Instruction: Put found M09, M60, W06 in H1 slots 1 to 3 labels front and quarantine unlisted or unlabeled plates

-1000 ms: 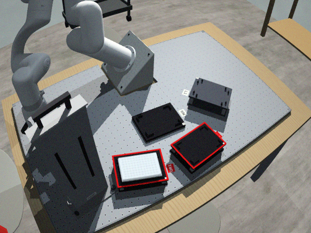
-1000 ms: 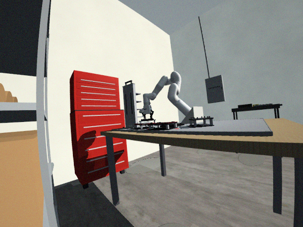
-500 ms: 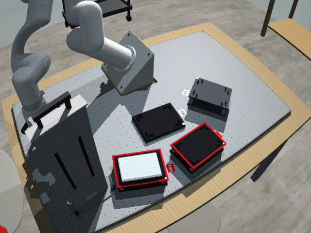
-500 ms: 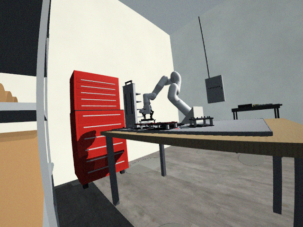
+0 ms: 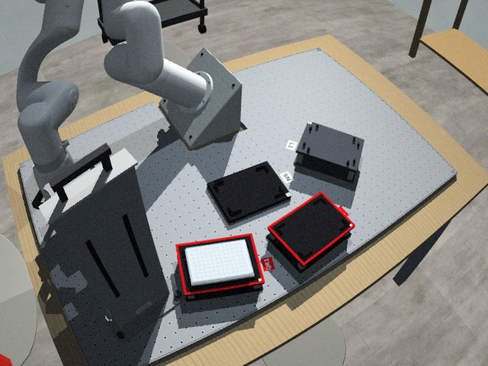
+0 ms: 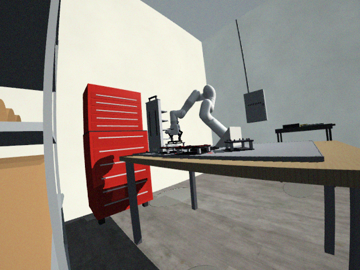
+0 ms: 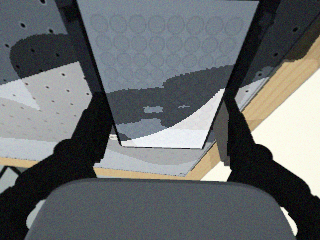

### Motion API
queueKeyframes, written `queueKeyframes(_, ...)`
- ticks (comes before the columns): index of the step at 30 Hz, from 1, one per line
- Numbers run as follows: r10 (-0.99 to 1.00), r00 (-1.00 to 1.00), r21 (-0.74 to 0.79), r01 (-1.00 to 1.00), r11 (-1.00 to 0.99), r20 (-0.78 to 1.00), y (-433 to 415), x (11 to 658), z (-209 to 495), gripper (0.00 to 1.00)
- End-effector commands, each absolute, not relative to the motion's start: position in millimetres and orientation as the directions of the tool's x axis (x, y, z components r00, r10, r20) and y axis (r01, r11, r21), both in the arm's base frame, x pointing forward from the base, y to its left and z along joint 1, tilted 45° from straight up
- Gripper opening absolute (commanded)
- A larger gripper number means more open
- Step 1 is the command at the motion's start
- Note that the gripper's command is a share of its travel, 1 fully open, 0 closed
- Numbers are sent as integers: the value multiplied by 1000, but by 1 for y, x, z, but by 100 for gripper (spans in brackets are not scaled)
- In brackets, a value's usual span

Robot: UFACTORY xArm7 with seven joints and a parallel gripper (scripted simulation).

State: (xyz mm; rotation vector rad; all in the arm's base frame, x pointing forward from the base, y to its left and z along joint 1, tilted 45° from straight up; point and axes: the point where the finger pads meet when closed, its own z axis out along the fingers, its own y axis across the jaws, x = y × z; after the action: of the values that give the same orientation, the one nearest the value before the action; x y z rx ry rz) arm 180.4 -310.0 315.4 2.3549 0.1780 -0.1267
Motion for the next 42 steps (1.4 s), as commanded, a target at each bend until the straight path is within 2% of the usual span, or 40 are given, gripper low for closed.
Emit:
queueKeyframes(1,92,985,693,166,-701,-143,-308,181,319,0)
queueKeyframes(42,92,985,693,166,-701,-143,-293,182,334,0)
